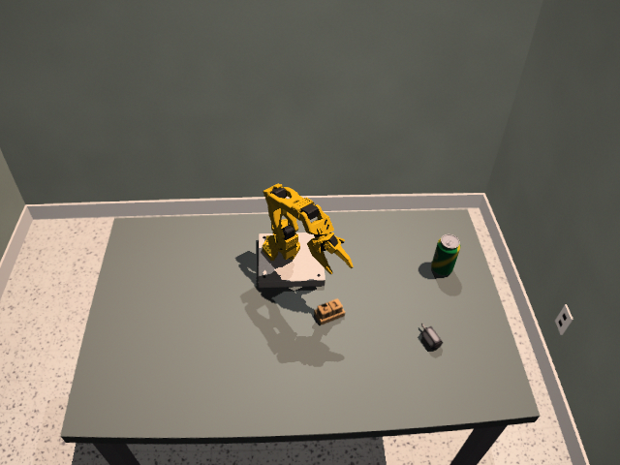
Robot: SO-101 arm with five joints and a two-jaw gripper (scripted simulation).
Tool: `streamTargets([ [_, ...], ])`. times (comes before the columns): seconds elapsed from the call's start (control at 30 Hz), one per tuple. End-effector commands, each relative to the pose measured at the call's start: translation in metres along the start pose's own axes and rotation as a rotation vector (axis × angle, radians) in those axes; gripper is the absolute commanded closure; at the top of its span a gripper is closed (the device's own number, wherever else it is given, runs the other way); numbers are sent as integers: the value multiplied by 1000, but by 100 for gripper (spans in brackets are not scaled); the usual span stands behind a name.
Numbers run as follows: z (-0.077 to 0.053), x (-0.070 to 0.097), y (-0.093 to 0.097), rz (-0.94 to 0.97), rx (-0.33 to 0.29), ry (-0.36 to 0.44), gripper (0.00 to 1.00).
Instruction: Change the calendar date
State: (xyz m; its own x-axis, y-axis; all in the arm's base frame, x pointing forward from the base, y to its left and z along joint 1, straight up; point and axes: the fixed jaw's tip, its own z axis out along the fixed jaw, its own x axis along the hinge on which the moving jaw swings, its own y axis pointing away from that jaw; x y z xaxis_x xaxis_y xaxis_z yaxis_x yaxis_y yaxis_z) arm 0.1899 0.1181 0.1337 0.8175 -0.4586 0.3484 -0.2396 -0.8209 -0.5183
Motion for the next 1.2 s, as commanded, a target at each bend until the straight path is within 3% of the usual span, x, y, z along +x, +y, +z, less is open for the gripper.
streamTargets([
  [0.0,-1,-2,-4,144,-33,-29,65],
  [0.67,0,-6,-12,678,-137,-52,65],
  [1.17,0,-7,-14,796,-163,-50,65],
])
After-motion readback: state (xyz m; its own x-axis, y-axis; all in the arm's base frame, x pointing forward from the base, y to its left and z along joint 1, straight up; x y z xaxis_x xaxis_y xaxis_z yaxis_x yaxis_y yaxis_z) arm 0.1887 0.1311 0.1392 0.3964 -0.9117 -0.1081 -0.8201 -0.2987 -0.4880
